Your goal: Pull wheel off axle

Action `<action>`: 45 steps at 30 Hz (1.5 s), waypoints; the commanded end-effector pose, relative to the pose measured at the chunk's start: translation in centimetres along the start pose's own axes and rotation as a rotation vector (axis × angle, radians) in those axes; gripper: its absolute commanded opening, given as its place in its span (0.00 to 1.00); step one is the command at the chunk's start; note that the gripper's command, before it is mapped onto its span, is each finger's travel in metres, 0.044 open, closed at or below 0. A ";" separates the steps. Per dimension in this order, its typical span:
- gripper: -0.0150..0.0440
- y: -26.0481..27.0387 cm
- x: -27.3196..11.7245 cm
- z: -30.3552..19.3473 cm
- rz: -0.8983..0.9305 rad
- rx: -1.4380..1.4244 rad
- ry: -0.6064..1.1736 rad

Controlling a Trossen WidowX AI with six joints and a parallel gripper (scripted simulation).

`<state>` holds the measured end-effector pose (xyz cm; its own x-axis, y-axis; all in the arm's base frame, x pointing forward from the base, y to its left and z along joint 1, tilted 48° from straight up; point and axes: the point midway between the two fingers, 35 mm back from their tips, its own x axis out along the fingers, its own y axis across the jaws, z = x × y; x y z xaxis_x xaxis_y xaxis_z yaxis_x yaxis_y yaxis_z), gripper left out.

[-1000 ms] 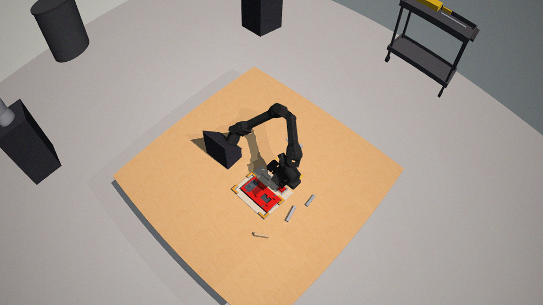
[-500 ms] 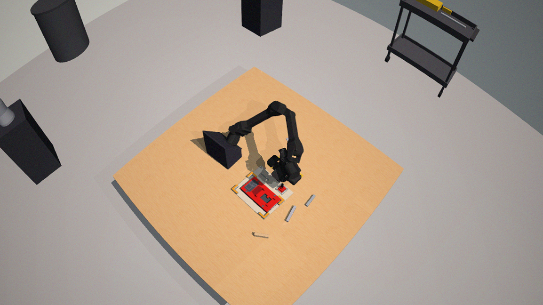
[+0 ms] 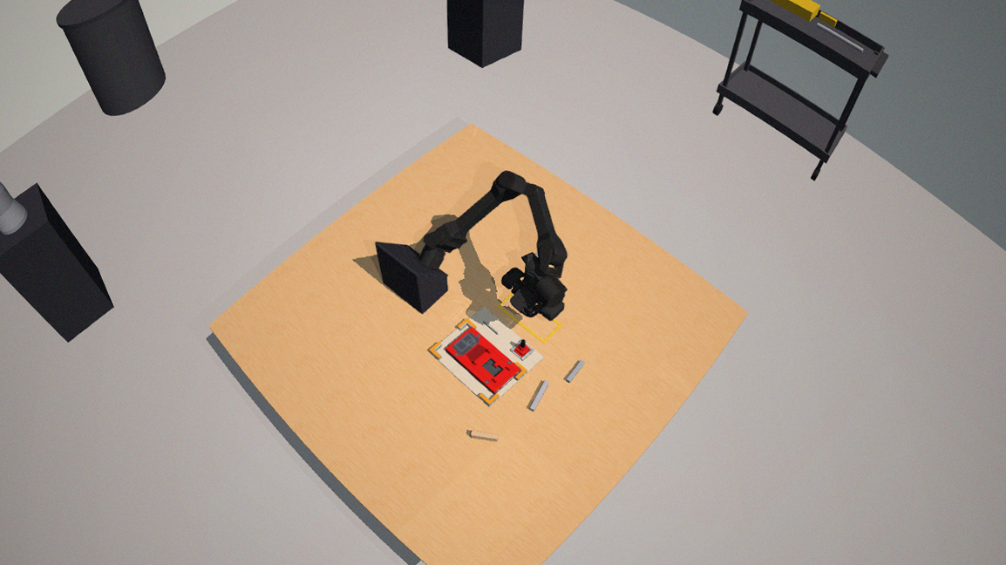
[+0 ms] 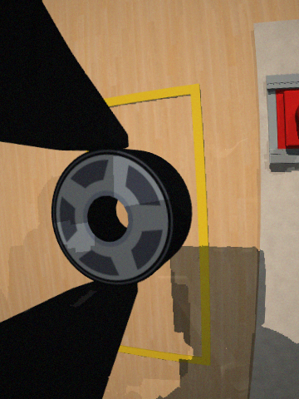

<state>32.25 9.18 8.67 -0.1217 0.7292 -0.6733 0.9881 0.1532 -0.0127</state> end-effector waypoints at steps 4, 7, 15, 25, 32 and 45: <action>0.25 -1.8 -0.2 -2.5 0.003 0.001 0.005; 0.25 -2.6 -0.2 -3.4 0.003 0.001 0.006; 0.25 -2.8 0.8 -3.6 0.003 0.001 0.006; 0.25 -2.5 4.0 -3.5 0.003 0.000 0.003; 0.25 -2.5 7.8 -3.6 0.004 0.000 0.005; 0.48 -2.9 9.8 -3.8 -0.002 -0.003 0.005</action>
<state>27.89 18.48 4.86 -0.1235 0.7324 -0.6696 0.9877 0.1560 -0.0115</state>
